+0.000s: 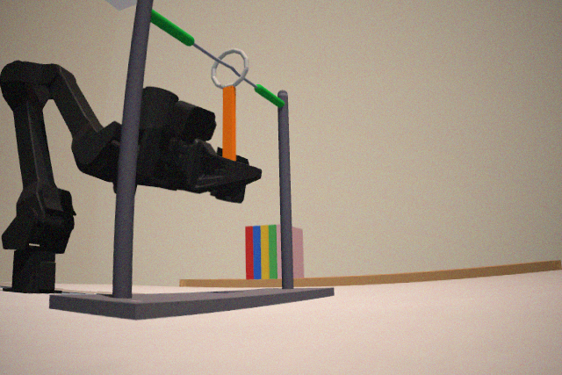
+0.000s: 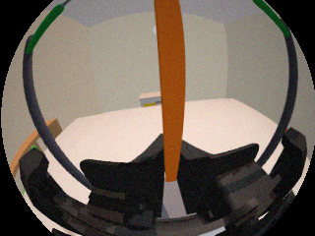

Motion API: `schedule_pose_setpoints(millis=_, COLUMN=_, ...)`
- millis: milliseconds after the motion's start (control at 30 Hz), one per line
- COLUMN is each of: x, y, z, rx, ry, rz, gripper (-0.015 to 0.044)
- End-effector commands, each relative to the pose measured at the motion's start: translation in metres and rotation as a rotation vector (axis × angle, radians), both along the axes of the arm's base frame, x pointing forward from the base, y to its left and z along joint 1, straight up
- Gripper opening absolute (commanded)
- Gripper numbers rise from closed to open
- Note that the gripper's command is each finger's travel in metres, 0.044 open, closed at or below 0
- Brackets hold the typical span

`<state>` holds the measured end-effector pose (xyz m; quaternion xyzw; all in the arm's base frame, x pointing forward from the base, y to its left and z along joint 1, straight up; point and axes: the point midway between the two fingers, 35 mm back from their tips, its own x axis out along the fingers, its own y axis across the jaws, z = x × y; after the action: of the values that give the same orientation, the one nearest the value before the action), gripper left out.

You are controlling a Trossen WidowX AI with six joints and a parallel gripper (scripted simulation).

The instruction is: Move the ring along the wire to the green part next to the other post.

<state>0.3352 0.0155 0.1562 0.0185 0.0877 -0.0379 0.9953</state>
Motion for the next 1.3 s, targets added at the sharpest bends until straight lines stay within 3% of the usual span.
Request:
schedule_pose_setpoints(millis=0, x=0.001, y=0.003, z=0.003, rx=-0.016, ry=-0.007, rz=0.015, gripper=-0.0150)
schedule_pose_setpoints(millis=1267, x=-0.007, y=0.040, z=0.002, rx=-0.017, ry=0.082, rz=-0.028, gripper=-0.0150)
